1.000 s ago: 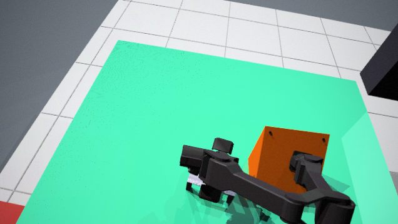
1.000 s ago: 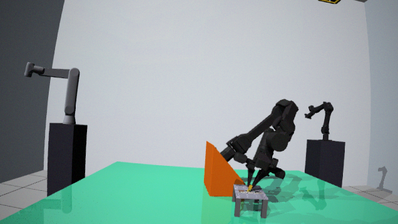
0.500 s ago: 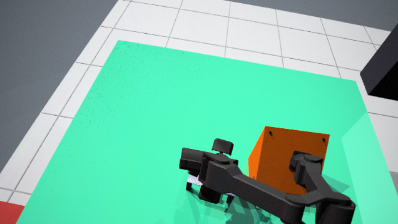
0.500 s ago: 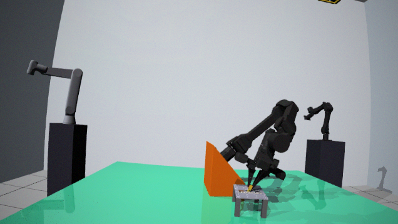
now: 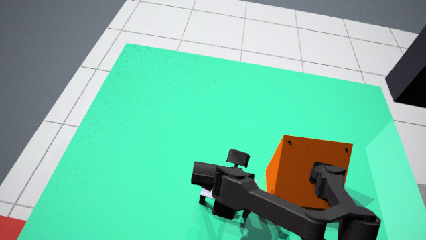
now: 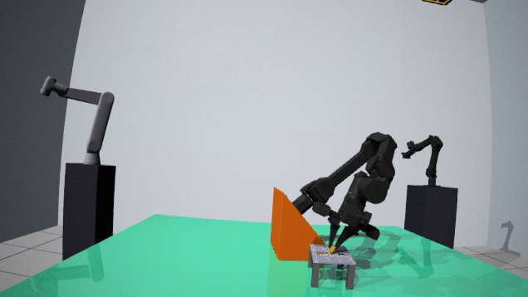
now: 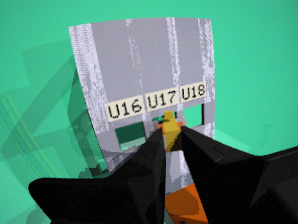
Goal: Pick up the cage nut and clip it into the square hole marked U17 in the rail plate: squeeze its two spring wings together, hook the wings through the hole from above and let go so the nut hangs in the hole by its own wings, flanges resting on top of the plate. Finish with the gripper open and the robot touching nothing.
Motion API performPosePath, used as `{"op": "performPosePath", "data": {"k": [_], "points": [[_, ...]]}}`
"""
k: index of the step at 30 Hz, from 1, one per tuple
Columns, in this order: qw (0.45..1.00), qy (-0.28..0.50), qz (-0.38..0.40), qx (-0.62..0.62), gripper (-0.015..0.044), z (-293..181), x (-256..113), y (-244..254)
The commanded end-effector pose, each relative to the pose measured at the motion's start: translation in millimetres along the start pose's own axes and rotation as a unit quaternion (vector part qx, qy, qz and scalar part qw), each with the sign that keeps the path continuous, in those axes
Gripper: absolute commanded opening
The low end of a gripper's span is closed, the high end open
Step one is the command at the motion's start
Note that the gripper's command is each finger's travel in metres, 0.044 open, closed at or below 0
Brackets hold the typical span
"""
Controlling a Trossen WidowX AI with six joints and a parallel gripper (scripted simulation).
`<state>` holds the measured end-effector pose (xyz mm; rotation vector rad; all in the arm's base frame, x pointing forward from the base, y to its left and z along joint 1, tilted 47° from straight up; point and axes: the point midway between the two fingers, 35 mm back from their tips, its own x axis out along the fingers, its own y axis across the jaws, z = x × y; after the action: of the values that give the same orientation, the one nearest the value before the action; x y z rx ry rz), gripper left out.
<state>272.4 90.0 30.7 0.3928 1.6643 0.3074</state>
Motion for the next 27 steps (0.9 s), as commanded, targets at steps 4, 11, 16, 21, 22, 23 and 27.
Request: {"op": "performPosePath", "data": {"k": [4,11,16,21,22,23,27], "points": [[1.0,0.001,-0.009,0.001,0.0034,-0.4,0.3,0.7],[1.0,0.001,-0.013,0.001,0.0034,-0.4,0.4,1.5],[1.0,0.001,-0.014,0.001,0.0034,-0.4,0.3,2.4],[1.0,0.001,-0.018,0.001,0.0034,-0.4,0.3,3.0],[1.0,0.001,-0.02,0.001,0.0034,-0.4,0.2,3.2],[1.0,0.001,-0.02,0.001,0.0034,-0.4,0.2,3.3],[1.0,0.001,-0.021,0.001,0.0034,-0.4,0.2,3.6]]}}
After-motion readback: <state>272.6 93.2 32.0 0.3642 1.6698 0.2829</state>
